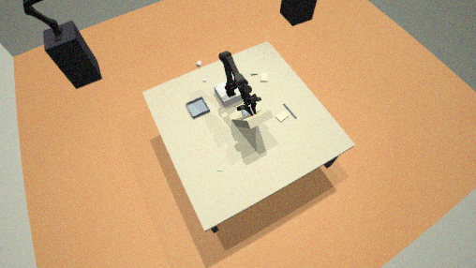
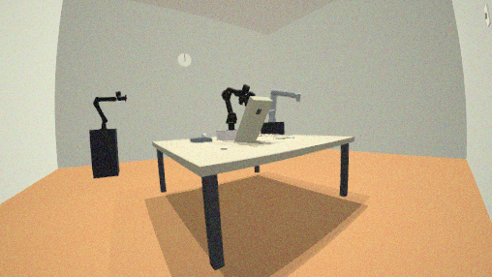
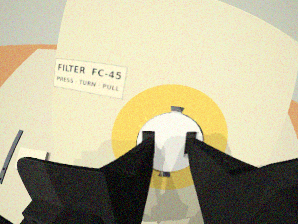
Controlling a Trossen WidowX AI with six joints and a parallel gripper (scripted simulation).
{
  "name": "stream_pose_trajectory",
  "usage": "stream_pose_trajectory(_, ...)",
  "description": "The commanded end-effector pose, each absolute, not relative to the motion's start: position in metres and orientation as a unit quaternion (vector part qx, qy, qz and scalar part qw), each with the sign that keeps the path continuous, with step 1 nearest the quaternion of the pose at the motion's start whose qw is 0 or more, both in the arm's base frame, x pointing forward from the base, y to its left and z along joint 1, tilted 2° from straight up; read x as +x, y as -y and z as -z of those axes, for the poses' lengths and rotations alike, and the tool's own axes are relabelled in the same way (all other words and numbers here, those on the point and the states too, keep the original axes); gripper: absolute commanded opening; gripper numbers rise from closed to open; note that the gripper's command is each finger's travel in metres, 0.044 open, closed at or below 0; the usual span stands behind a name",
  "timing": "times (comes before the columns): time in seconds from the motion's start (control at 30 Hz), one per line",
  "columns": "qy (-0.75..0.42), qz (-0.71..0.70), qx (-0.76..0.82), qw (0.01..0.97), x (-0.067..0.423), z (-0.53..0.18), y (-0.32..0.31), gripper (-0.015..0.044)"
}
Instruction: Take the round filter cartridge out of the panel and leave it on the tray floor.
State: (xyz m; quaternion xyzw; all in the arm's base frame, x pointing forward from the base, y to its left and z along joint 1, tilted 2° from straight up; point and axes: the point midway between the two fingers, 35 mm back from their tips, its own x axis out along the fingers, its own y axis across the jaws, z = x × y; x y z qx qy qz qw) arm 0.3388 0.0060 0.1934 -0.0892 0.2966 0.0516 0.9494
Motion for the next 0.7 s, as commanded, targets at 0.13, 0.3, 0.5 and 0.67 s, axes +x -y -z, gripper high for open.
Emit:
stream_pose_trajectory(0.13, -0.297, -0.049, -0.088, 0.950, 0.3442, -0.1894, -0.0058, 0.0113)
stream_pose_trajectory(0.3, -0.297, -0.049, -0.088, 0.950, 0.3454, -0.1885, -0.0058, 0.0113)
stream_pose_trajectory(0.5, -0.297, -0.049, -0.088, 0.950, 0.3470, -0.1875, -0.0059, 0.0113)
stream_pose_trajectory(0.67, -0.297, -0.049, -0.088, 0.950, 0.3484, -0.1865, -0.0060, 0.0113)
